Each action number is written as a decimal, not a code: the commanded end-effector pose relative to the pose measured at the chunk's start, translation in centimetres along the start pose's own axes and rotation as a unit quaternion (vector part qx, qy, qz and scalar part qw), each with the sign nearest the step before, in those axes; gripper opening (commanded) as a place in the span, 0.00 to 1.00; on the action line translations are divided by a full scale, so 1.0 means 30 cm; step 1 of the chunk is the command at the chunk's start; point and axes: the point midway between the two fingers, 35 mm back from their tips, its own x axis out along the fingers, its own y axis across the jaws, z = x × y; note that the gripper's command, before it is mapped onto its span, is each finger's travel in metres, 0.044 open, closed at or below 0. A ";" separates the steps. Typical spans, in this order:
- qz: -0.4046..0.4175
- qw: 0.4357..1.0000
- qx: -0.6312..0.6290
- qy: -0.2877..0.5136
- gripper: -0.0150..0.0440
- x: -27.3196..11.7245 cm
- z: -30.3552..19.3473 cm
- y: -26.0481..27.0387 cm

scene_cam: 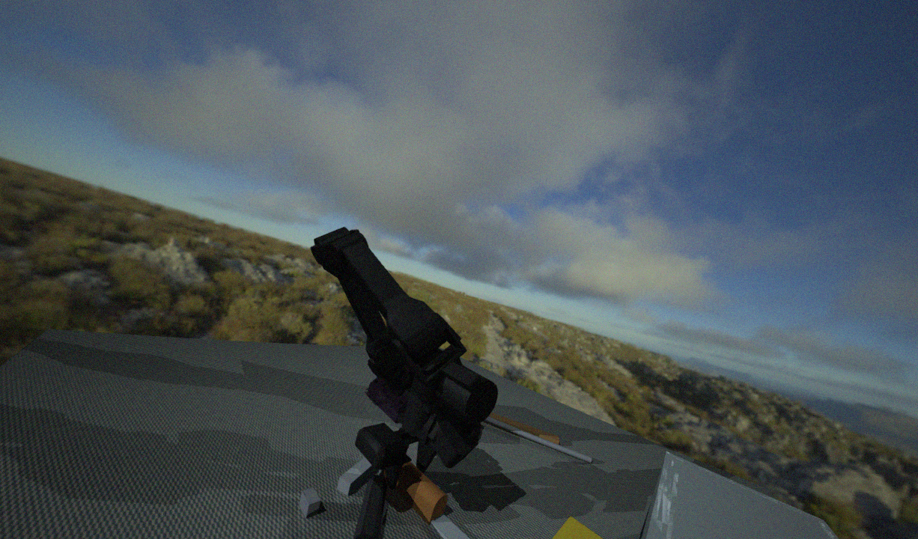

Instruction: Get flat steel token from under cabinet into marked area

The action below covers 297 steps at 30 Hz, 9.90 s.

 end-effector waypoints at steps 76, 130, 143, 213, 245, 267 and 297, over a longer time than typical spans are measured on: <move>-0.001 1.000 -0.003 0.003 0.71 0.017 -0.017 -0.002; -0.001 1.000 -0.003 0.003 0.71 0.017 -0.017 -0.002; -0.001 1.000 -0.003 0.003 0.71 0.017 -0.017 -0.002; -0.001 1.000 -0.022 0.000 0.25 -0.001 0.110 0.003; -0.001 1.000 -0.025 0.000 0.25 -0.007 0.236 0.008; -0.001 1.000 -0.025 0.000 0.25 -0.010 0.317 0.012; -0.001 1.000 -0.024 -0.001 0.25 -0.014 0.421 0.018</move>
